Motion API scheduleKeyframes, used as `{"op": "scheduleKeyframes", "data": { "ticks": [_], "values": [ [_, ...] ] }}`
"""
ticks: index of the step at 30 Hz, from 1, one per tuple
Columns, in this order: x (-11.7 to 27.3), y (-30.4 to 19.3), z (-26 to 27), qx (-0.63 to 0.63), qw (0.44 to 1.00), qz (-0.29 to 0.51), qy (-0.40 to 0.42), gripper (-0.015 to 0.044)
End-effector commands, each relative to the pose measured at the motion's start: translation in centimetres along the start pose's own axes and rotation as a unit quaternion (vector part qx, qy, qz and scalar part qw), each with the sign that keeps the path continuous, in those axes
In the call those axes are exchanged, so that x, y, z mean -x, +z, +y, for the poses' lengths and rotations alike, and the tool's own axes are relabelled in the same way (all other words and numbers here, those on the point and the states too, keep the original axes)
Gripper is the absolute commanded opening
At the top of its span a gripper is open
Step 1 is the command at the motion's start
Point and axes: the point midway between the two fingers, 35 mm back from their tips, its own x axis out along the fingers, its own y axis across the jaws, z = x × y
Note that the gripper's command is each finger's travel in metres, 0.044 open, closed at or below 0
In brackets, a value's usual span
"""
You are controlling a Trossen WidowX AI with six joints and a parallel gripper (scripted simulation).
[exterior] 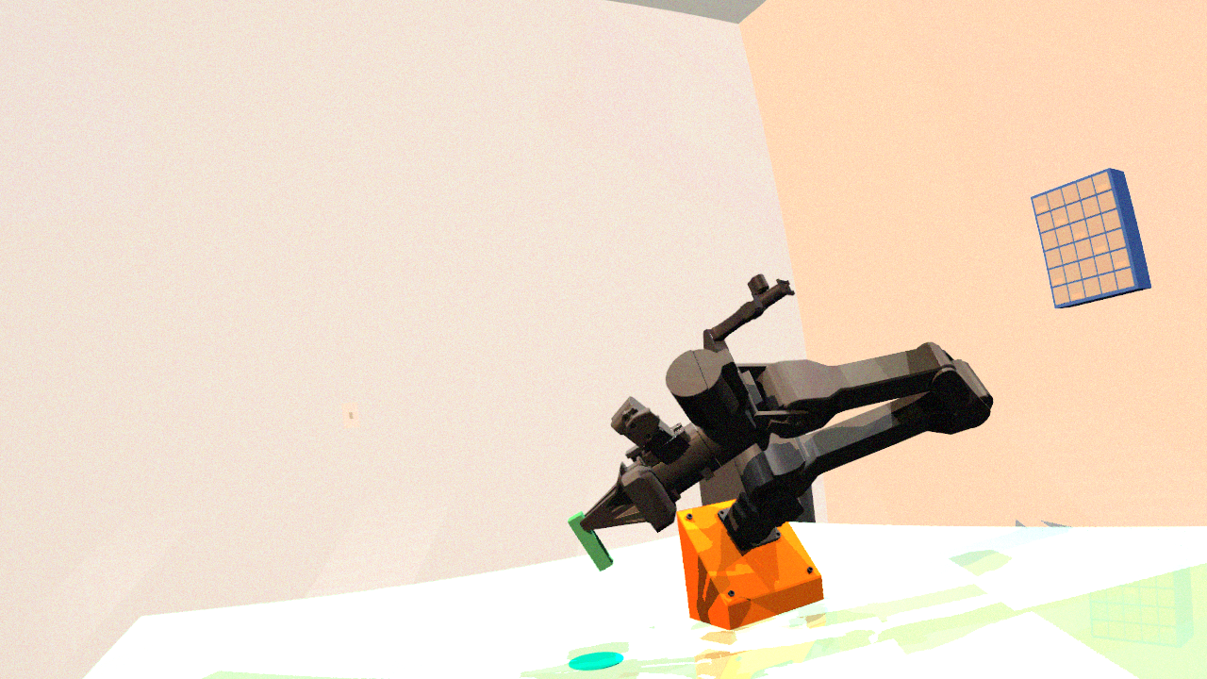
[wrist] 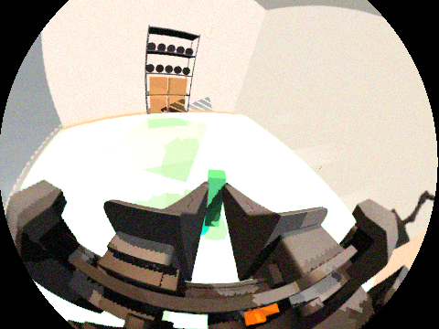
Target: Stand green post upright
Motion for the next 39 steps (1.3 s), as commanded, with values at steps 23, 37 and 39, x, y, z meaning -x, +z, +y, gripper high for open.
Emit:
{"op": "scheduleKeyframes", "data": {
  "ticks": [23,37,39],
  "values": [
    [0.02,0.57,0.3,-0.049,0.994,-0.081,0.055,0.0023],
    [0.03,0.67,0.37,-0.058,0.992,-0.093,0.065,0.0023],
    [0.03,0.67,0.37,-0.058,0.992,-0.093,0.065,0.0023]
  ]
}}
